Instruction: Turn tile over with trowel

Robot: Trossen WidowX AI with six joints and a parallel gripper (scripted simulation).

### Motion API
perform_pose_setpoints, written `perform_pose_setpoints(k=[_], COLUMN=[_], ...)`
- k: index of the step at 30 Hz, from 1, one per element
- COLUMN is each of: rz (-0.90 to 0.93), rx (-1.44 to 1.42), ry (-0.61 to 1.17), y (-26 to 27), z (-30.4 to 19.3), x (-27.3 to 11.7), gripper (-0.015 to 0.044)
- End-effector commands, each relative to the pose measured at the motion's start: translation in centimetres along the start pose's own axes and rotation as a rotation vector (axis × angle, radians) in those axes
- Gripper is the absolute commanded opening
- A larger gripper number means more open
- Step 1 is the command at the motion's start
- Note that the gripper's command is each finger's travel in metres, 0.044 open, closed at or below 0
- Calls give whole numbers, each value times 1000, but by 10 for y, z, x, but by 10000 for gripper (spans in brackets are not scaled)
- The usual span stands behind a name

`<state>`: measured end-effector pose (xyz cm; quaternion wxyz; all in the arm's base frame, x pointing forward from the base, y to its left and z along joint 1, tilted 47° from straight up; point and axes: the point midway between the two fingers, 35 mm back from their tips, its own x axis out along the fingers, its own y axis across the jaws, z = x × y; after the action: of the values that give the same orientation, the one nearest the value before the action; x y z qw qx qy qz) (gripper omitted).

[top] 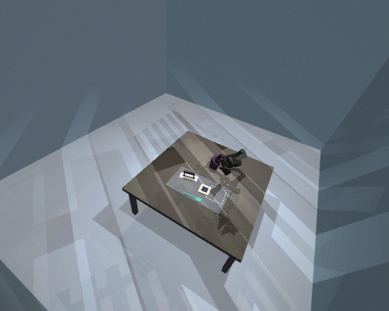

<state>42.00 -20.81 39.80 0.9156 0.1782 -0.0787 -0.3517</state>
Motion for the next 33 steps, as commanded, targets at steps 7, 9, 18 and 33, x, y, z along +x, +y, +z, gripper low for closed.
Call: perform_pose_setpoints(k=[7, 9, 18, 33], rz=[-23, -21, 24, 190], rx=[-245, -297, -554, -951], ry=[154, 187, 348, 627], y=[-21, -26, -43, -80], z=[-50, -59, -107, -186], x=[25, 29, 43, 53], gripper=[270, 270, 270, 270])
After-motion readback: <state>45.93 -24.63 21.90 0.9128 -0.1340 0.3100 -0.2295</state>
